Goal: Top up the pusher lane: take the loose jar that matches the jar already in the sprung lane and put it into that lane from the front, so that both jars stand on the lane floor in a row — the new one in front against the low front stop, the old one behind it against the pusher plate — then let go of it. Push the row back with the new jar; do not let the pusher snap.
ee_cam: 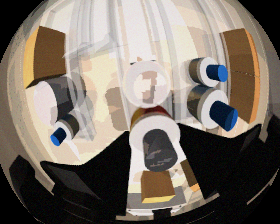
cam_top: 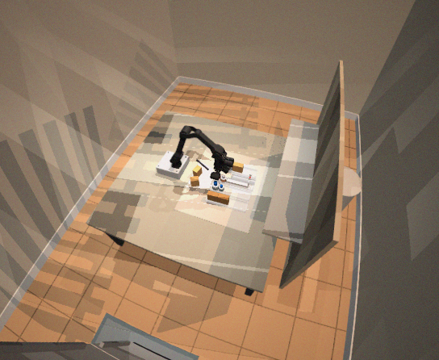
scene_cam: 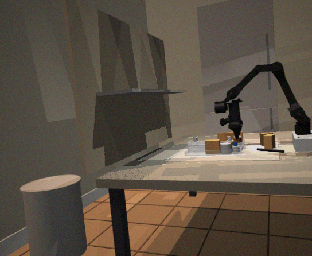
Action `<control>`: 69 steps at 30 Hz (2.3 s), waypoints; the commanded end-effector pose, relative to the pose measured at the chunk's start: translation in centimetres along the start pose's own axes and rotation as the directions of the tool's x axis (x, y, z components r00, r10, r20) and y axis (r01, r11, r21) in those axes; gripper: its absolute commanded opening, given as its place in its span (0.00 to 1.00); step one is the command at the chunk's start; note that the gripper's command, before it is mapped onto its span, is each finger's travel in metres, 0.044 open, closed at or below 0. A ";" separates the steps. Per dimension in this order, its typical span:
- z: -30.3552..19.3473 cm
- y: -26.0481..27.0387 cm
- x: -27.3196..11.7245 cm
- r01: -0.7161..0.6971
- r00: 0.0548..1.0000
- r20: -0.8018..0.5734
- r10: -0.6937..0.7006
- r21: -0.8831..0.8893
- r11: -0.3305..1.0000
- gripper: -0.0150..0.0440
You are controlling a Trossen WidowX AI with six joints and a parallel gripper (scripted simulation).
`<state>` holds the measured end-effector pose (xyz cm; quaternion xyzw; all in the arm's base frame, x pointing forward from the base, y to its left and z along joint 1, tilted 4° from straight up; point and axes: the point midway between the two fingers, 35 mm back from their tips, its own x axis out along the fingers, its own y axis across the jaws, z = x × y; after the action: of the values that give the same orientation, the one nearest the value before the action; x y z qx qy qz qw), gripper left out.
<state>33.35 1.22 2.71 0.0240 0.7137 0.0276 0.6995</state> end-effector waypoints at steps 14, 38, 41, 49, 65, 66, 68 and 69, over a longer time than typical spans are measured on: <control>1.3 0.0 -0.6 0.002 0.999 0.039 -0.002 -0.005 1.000 0.25; 1.6 0.0 -0.6 0.002 0.999 0.039 -0.002 -0.005 1.000 0.25; 1.6 0.0 -0.6 0.002 0.999 0.039 -0.002 -0.005 1.000 0.25; 1.7 0.0 -0.3 0.002 0.999 0.039 -0.002 -0.005 1.000 0.25; 1.7 0.0 0.4 0.002 0.999 0.039 -0.002 -0.005 1.000 0.25; 1.7 0.0 0.4 0.002 0.999 0.039 -0.002 -0.005 1.000 0.25; 1.7 0.0 0.5 0.002 0.999 0.039 -0.002 -0.005 1.000 0.25; 1.7 0.0 0.5 0.002 0.999 0.039 -0.002 -0.005 1.000 0.25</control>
<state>34.19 1.27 2.11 0.0234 0.7122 0.0282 0.7011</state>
